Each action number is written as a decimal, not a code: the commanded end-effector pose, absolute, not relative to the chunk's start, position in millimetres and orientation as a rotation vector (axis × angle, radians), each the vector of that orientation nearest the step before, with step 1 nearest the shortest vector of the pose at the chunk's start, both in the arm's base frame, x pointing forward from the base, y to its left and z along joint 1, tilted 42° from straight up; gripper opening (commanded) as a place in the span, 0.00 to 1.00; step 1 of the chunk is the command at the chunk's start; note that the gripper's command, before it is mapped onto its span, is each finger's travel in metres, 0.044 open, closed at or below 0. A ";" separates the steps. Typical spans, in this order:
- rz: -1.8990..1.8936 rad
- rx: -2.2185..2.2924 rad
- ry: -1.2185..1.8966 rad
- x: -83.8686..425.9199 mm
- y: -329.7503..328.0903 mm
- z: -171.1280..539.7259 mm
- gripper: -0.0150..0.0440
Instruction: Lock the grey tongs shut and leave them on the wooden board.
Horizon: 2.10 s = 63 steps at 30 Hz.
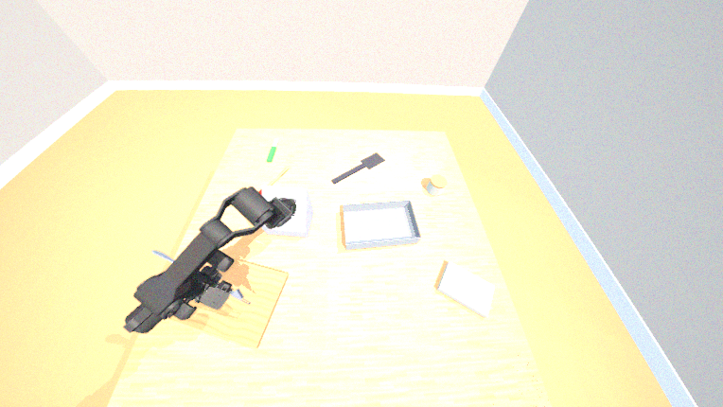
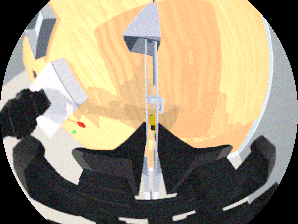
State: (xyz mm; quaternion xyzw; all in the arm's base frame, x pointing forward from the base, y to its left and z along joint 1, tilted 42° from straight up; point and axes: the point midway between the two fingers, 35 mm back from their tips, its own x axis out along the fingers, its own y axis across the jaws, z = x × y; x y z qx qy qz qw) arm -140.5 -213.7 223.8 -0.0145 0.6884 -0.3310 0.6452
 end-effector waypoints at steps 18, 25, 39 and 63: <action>-0.863 0.112 1.936 -134.8 -211.0 235.7 0.00; -0.956 0.102 2.052 -131.7 -212.1 248.7 0.00; -1.012 0.084 2.105 -129.6 -212.9 256.6 0.00; -1.012 0.084 2.105 -129.6 -212.9 256.6 0.00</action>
